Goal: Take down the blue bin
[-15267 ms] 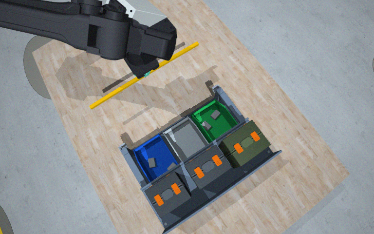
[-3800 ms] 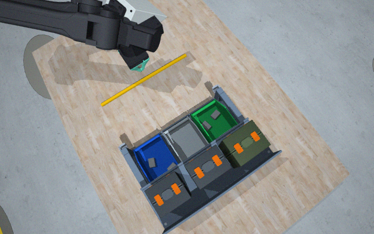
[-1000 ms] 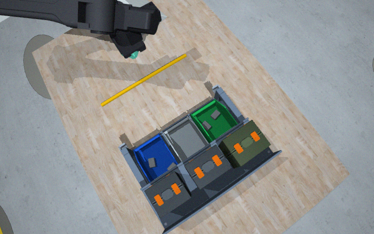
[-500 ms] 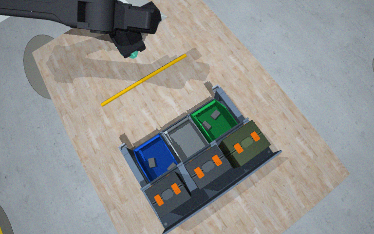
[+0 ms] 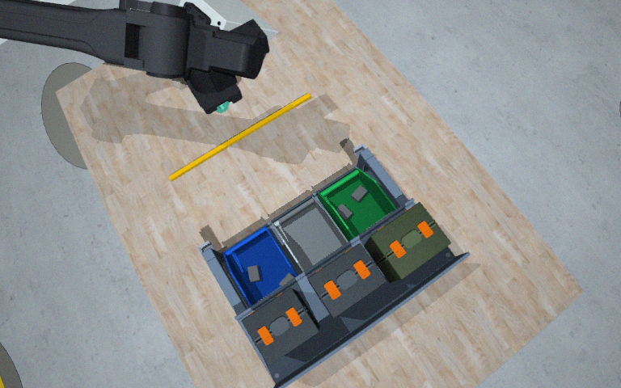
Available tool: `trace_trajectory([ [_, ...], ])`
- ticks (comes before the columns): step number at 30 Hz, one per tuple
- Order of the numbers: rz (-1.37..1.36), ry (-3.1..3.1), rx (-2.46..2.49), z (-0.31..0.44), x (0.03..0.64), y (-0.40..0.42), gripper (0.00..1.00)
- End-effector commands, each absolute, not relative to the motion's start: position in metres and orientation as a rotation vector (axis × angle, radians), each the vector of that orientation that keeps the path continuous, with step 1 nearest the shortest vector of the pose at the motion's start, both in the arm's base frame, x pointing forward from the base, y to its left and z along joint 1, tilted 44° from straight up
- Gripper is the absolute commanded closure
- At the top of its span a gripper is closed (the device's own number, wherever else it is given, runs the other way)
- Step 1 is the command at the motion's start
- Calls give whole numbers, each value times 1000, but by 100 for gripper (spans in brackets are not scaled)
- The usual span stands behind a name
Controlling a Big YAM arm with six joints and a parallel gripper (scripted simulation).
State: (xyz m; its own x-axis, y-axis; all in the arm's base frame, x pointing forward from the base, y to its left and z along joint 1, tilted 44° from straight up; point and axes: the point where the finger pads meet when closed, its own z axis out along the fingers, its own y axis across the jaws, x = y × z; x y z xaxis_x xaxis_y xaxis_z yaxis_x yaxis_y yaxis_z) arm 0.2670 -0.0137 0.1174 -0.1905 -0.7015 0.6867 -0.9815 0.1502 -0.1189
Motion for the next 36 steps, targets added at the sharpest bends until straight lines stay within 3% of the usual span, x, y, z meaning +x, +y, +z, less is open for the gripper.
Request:
trace_trajectory([
  [1, 793, -1991, 1621, 132, 298, -13, 100],
  [36, 785, -1971, 1613, 205, 434, -100, 100],
])
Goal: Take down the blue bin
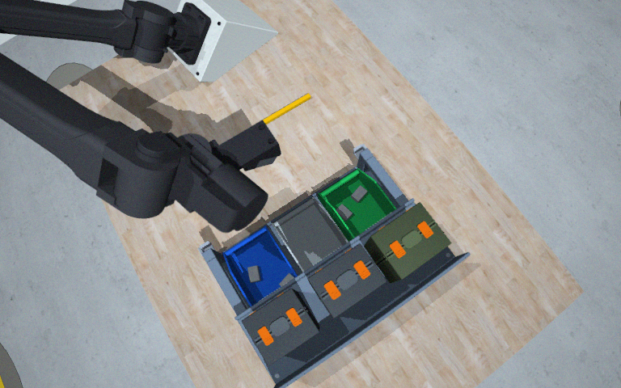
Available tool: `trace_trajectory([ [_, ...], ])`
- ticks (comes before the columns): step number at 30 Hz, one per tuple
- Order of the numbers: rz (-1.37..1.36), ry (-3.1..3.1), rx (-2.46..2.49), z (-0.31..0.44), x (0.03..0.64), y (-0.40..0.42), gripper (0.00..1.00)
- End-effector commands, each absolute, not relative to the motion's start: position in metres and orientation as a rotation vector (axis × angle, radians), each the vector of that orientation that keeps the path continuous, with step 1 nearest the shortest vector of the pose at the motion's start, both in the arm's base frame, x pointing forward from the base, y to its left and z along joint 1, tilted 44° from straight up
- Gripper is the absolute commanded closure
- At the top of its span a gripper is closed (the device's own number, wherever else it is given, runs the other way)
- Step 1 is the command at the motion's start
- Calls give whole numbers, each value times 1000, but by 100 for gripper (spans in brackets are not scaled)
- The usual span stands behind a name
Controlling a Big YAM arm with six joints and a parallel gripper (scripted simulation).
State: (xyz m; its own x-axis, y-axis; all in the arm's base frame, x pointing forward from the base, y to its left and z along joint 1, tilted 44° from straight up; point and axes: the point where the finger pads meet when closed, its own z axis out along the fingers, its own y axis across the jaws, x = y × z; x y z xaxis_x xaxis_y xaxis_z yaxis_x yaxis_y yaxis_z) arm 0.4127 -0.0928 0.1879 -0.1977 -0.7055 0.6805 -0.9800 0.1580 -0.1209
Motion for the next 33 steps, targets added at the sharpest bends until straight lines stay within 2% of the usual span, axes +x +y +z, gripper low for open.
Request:
trace_trajectory([
  [1, 782, -1968, 1613, 207, 436, -102, 100],
  [17, 787, -1951, 1635, 219, 461, -107, 100],
  [33, 795, -1967, 1622, 225, 460, -113, 100],
])
